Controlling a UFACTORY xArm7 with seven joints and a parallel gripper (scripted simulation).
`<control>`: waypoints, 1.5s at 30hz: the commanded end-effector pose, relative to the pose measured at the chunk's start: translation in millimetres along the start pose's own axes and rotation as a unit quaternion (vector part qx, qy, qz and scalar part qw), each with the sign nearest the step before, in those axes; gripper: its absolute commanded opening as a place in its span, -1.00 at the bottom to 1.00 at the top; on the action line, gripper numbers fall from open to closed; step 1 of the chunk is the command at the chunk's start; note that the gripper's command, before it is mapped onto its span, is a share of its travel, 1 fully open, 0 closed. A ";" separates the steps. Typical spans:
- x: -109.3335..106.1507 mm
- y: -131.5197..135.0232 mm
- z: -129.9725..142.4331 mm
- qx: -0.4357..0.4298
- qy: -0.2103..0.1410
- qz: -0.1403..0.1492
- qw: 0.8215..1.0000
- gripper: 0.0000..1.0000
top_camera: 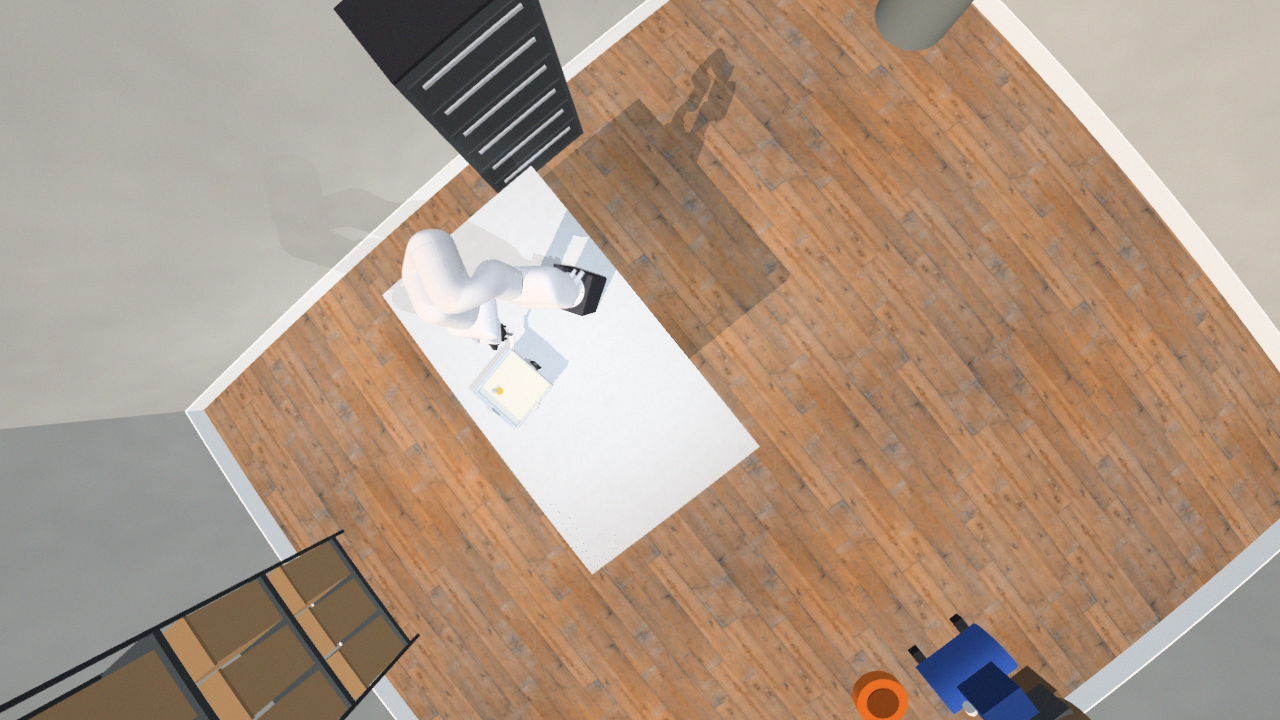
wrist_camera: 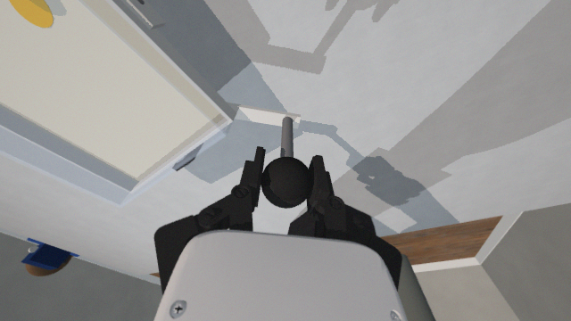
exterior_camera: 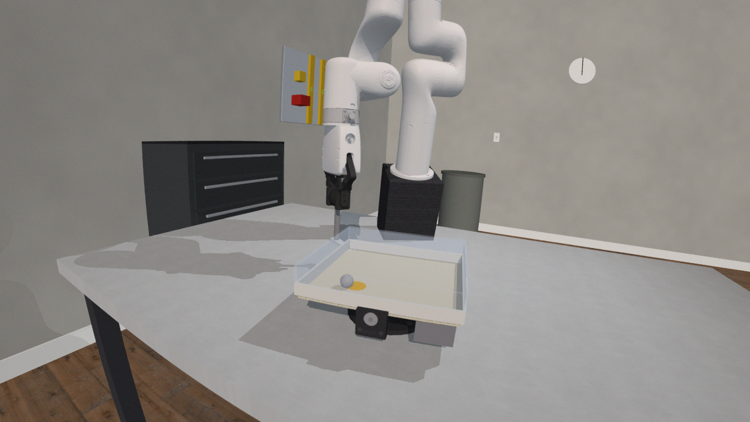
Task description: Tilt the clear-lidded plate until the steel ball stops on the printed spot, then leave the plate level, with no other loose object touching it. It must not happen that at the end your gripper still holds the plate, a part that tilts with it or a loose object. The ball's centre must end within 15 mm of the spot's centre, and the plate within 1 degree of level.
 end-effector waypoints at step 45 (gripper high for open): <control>2.1 0.4 0.8 -0.001 -0.002 0.000 1.000 -1.00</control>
Point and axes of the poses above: the point where the finger pads meet when closed, its own x axis out along the fingers, its own y axis across the jaws, z = x × y, the point moved 4 cm from there along -x, back along the fingers, and after that the axes turned 4 degrees about x, right-handed, at the moved point
